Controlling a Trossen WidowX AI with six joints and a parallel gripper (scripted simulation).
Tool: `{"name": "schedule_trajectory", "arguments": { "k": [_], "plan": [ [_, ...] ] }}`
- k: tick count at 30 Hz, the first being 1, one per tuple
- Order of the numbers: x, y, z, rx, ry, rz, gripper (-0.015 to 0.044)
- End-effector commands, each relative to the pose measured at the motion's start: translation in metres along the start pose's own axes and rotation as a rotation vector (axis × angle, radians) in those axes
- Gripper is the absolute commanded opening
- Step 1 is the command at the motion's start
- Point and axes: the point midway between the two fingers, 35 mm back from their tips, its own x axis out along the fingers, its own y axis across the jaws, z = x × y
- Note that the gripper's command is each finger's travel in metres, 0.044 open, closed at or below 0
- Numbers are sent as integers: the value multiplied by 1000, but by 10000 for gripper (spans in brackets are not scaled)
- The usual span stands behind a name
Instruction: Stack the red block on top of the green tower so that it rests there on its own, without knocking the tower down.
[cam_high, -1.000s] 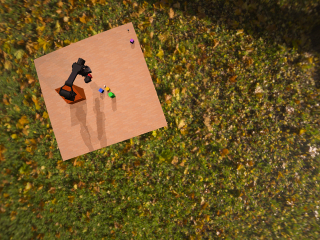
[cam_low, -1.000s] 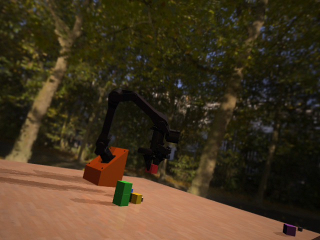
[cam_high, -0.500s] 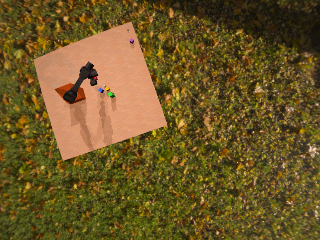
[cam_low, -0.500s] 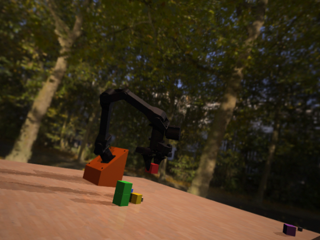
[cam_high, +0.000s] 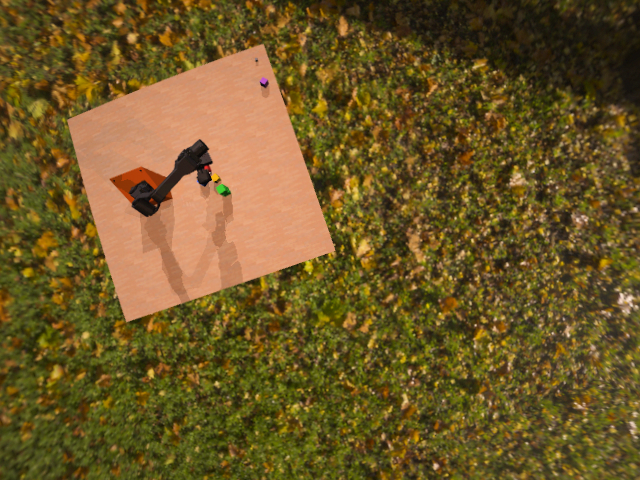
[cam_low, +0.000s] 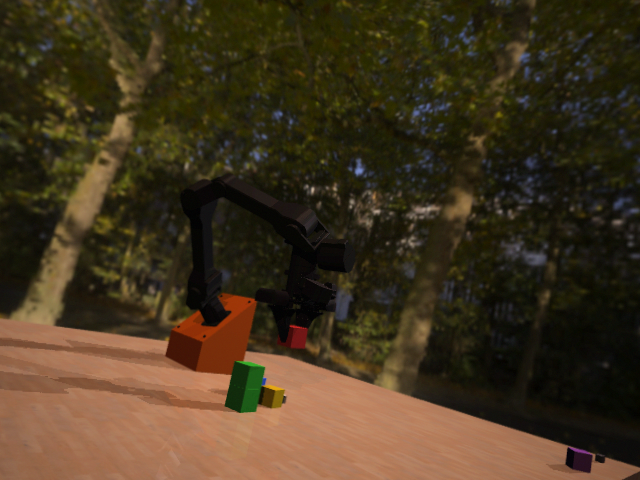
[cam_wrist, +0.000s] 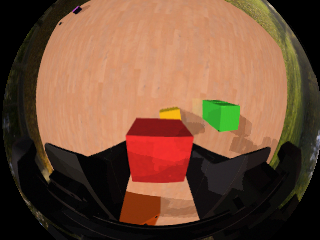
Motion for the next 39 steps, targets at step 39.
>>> {"name": "schedule_trajectory", "arguments": {
  "k": [39],
  "plan": [
    [32, -112, 16, -38, 10, -68, 0]
  ]
}}
